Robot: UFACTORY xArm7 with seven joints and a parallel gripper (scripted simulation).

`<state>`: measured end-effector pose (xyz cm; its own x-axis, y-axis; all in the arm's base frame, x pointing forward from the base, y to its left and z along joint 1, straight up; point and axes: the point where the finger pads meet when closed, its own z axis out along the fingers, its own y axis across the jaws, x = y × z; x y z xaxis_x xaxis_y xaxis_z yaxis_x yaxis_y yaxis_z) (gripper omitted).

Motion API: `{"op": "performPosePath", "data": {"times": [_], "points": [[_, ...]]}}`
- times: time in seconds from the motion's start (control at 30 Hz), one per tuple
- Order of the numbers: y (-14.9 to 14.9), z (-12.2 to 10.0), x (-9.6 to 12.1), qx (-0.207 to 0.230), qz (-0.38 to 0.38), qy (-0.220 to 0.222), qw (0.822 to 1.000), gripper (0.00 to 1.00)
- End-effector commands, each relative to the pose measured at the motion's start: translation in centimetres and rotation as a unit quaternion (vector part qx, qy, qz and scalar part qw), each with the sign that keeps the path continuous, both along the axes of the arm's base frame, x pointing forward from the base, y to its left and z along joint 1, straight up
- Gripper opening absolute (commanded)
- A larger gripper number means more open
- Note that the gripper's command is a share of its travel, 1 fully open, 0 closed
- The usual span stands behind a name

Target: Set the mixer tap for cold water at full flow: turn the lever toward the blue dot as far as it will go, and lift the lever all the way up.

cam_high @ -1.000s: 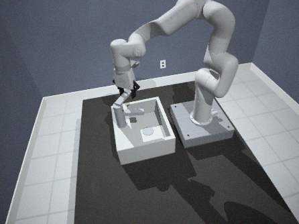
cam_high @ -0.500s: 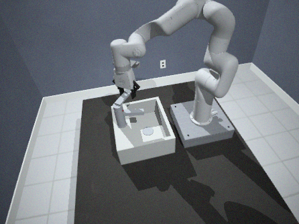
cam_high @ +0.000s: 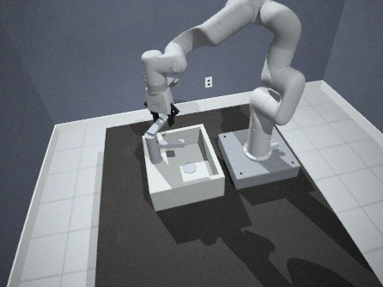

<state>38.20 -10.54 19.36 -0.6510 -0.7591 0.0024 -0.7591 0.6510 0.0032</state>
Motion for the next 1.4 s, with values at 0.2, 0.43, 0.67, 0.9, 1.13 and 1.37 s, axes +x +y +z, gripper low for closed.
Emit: {"op": "performPosePath", "data": {"times": [0.2, 0.43, 0.67, 0.9, 1.13, 1.37], "points": [[0.0, 0.5, 0.1, 0.0, 0.0, -0.002, 1.0, 0.74], [0.0, 1.8, 0.1, 0.0, 0.0, -0.002, 1.0, 0.74], [0.0, 3.2, 0.1, 0.0, 0.0, -0.002, 1.0, 0.74], [0.0, 5.1, 0.1, 0.0, 0.0, -0.002, 1.0, 0.74], [0.0, 6.3, 0.1, 0.0, 0.0, -0.002, 1.0, 0.74], [0.0, 7.1, 0.1, 0.0, 0.0, -0.002, 1.0, 0.74]]}}
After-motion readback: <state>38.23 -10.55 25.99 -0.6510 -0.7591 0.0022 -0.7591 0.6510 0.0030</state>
